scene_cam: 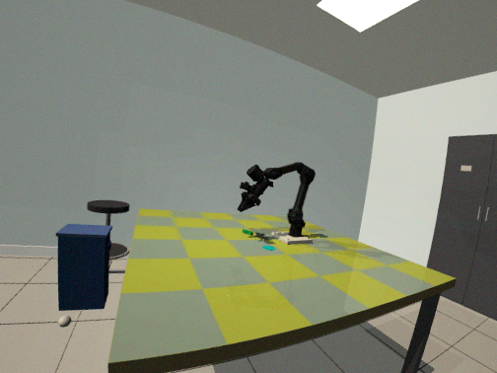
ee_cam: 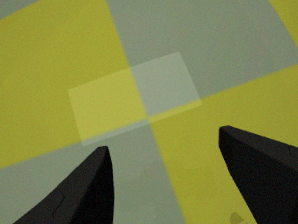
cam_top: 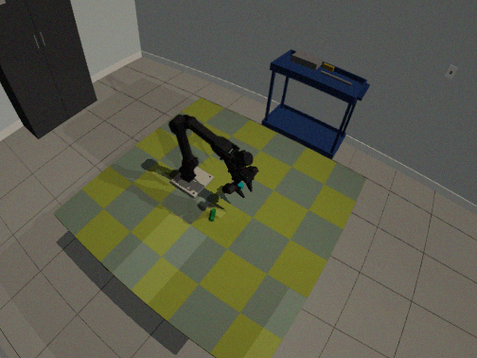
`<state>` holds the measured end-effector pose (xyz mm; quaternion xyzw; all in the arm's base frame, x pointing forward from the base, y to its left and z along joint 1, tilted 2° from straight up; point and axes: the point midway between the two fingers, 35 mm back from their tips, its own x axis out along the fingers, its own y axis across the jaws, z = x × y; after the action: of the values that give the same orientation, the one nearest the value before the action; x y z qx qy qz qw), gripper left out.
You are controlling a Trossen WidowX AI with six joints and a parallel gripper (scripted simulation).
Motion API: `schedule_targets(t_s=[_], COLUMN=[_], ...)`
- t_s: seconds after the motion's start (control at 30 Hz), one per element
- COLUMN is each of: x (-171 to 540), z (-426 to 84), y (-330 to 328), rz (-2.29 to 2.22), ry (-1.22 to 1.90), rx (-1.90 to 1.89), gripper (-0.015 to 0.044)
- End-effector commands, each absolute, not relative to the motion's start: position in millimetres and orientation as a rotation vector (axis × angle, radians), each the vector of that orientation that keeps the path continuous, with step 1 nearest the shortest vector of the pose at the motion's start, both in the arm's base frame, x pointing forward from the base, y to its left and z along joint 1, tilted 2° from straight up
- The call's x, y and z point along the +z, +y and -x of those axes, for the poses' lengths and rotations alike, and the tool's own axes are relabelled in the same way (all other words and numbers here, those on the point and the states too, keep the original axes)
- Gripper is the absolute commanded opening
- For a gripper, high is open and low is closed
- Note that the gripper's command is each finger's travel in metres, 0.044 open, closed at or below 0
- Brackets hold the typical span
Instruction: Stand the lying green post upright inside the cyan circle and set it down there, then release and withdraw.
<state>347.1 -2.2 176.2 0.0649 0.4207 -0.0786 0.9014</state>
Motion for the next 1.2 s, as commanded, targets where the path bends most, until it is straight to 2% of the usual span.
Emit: schedule_targets(t_s=[0.0,0.33,0.53,0.83,1.0,1.17], x=[165,155,153,45,37,37], z=[-332,-258,-257,-264,-263,-263], y=[-45,-133,-134,-137,-137,-137], rz=[-0.315,-0.875,-0.885,-0.885,-0.885,-0.885], ry=[1.017,1.320,1.325,1.325,1.325,1.325], rx=[-0.339,-0.864,-0.874,-0.874,-0.874,-0.874], gripper=[0.0233,0.0233,0.0233,0.0233,0.0233,0.0101])
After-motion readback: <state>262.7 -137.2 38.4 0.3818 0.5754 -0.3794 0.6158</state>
